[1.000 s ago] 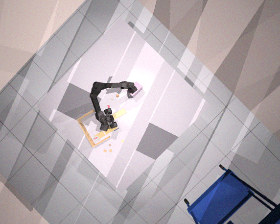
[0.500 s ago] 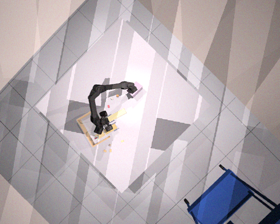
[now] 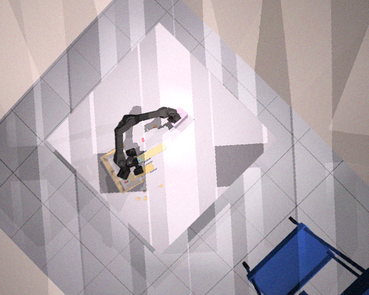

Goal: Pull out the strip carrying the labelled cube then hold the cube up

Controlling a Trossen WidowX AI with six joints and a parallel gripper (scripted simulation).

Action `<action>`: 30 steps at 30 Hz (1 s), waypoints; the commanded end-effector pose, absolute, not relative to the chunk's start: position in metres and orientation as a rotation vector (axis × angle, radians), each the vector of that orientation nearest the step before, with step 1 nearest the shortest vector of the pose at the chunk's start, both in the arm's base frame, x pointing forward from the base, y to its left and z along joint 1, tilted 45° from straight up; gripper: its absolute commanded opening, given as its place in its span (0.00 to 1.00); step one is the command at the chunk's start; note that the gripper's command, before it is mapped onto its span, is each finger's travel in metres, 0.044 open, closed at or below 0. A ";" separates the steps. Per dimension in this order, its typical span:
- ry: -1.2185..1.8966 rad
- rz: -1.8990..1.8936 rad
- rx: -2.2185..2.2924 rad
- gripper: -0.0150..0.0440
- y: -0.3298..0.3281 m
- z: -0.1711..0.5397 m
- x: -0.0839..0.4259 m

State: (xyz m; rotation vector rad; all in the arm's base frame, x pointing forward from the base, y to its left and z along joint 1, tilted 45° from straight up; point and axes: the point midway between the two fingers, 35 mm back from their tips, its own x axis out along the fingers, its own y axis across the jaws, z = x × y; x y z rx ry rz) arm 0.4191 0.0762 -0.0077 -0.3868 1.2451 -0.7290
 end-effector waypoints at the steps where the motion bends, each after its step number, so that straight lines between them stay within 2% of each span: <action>1: 1.247 -0.728 -0.395 0.78 0.072 -0.010 0.423; 3: 1.247 -0.728 -0.395 0.69 0.070 -0.013 0.424; 4: 1.247 -0.728 -0.395 0.68 0.069 -0.014 0.424; 30: 1.246 -0.730 -0.397 0.68 0.039 -0.044 0.429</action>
